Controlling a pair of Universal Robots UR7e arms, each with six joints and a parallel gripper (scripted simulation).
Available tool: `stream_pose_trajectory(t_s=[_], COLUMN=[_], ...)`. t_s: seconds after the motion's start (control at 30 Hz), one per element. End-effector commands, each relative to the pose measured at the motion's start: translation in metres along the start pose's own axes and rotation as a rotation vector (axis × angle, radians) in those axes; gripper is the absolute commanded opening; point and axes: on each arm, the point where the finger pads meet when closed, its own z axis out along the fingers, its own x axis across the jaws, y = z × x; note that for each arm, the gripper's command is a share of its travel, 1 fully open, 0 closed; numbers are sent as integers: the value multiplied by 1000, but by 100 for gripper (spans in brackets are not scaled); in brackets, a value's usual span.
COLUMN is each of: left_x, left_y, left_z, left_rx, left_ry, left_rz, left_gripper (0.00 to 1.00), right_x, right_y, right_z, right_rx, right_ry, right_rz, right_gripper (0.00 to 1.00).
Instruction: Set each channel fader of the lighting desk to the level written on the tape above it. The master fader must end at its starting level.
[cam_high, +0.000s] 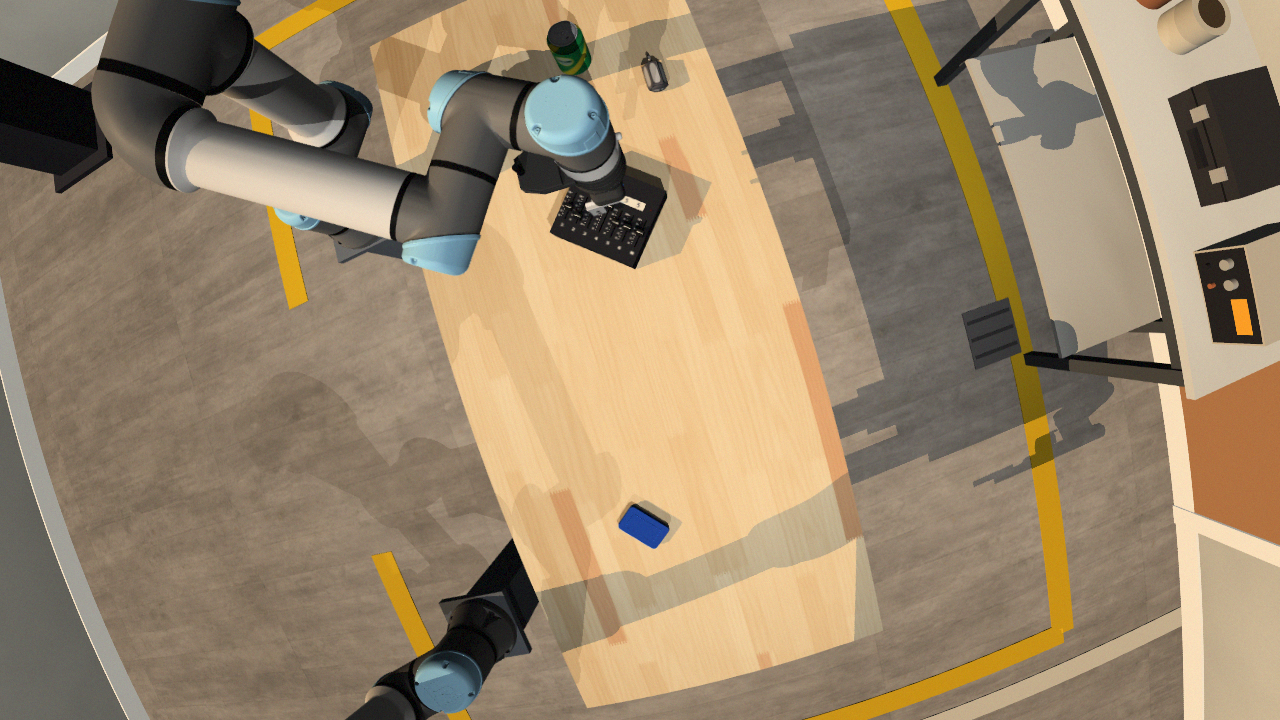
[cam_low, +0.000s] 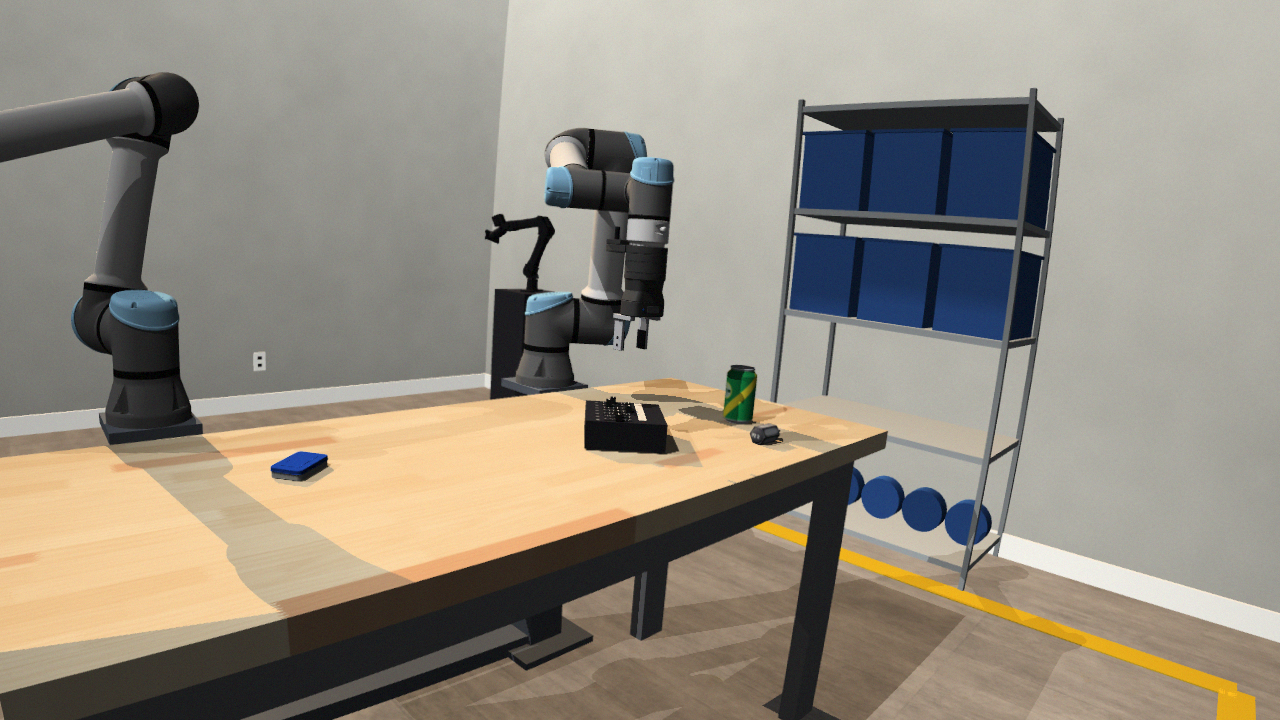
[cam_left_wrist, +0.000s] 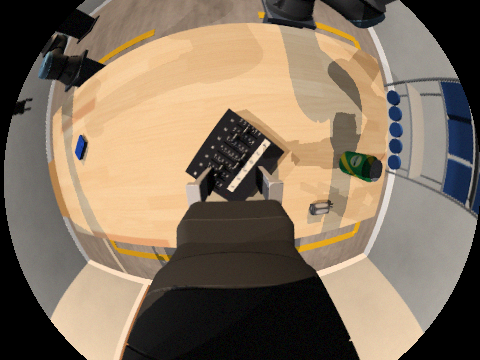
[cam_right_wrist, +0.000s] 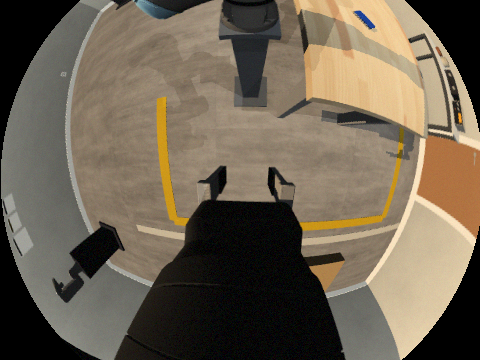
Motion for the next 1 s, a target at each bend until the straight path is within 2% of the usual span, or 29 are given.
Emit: stream_pose_trajectory(t_s=[0.0,0.33,0.97], left_x=[1,6,22], left_y=[0,-2,-4], left_z=[1,7,28], left_rx=[-1,-1,-1], left_ry=[-1,-1,-1], left_rz=[35,202,821], left_gripper=[100,100,100], right_x=[0,0,0], right_y=[0,0,0], right_z=[-1,-1,-1], right_rx=[-2,-2,-2], right_ry=[0,0,0], right_rz=[0,0,0], right_gripper=[100,100,100])
